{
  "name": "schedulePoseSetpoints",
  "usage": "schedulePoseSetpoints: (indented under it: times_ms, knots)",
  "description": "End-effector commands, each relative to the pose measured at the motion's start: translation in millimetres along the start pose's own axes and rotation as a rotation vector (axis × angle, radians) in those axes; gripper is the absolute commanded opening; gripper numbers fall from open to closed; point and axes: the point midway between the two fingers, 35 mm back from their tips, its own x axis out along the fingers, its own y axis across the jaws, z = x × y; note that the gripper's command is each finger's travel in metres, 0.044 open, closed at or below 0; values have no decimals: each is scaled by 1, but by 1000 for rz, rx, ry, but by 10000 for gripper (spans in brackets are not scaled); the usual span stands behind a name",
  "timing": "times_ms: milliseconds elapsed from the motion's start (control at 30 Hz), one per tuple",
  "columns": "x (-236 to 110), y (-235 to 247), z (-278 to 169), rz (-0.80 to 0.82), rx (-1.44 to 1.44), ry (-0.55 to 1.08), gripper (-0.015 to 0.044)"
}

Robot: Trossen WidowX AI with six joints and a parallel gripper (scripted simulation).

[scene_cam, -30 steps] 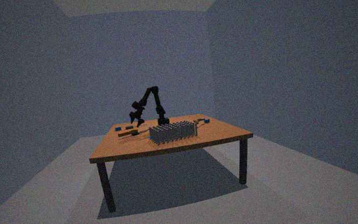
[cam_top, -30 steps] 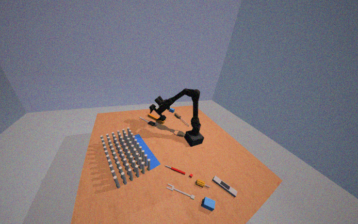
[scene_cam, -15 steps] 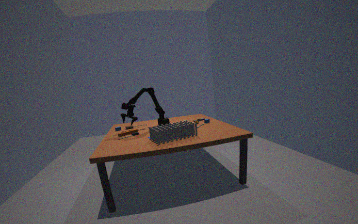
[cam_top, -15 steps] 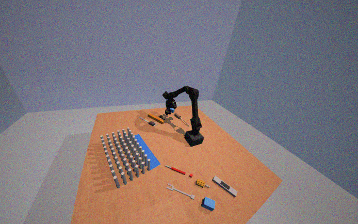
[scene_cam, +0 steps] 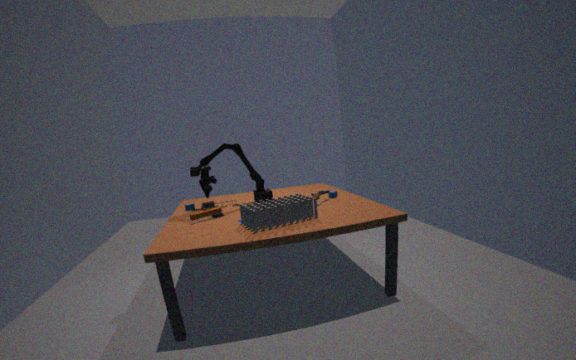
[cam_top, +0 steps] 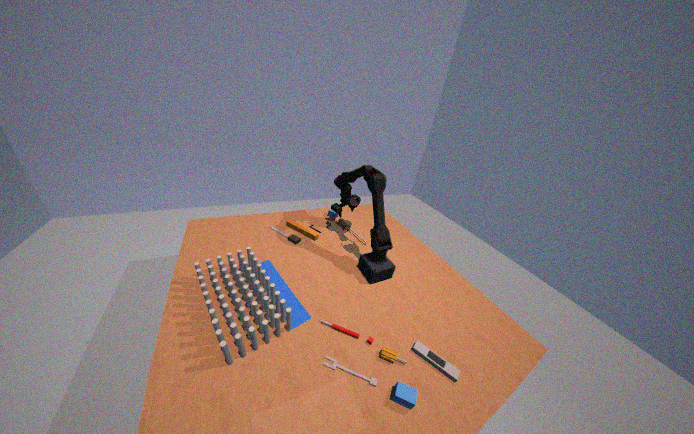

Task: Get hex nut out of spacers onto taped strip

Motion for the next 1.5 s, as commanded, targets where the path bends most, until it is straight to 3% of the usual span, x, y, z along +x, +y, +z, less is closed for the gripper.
schedulePoseSetpoints:
  times_ms: [0, 567, 767, 1467]
  knots:
    - [4, 6, 3, 5, 68, -35, 440]
    - [1, -5, 2, 4, 68, -35, 440]
    - [1, -5, 2, 4, 68, -35, 282]
    - [14, -8, 2, 3, 67, -34, 280]
